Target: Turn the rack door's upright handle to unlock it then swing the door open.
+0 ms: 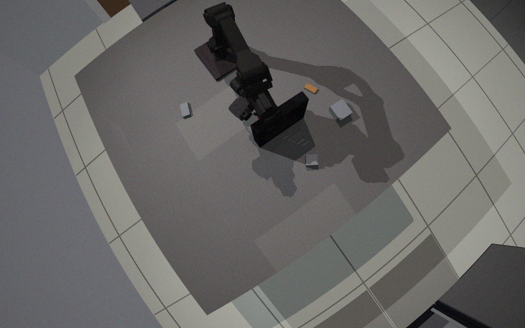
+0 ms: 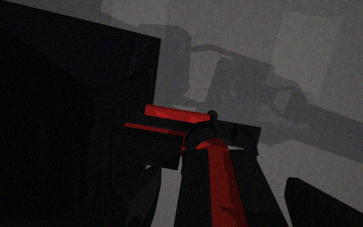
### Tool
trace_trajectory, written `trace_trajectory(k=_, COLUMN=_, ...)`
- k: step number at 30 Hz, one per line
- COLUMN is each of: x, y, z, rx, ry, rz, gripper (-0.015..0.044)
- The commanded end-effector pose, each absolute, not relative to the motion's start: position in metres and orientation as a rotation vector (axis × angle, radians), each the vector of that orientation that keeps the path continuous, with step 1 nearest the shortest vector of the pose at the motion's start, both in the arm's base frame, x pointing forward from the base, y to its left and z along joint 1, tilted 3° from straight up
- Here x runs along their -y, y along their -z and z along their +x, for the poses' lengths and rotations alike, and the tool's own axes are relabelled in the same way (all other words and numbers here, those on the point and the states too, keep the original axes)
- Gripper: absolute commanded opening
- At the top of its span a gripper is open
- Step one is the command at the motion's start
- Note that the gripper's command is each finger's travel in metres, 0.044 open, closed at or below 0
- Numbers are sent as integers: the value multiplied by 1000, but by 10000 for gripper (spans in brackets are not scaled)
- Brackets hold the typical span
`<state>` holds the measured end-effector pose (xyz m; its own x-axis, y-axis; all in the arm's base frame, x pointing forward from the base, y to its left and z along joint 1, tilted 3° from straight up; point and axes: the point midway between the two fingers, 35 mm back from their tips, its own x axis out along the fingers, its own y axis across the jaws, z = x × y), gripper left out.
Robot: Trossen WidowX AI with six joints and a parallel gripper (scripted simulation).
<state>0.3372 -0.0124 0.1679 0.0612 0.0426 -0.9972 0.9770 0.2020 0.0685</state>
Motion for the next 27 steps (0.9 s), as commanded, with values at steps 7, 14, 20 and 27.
trace_trajectory(k=7, x=11, y=-167, z=337, rx=-1422, ry=636, rz=749, gripper=287)
trace_trajectory(k=14, x=11, y=-167, z=337, rx=-1482, ry=374, rz=474, gripper=287)
trace_trajectory(k=20, x=11, y=-167, z=337, rx=-1507, ry=149, rz=236, gripper=287)
trace_trajectory(k=27, x=11, y=-167, z=337, rx=-1506, ry=-113, rz=-42, gripper=287)
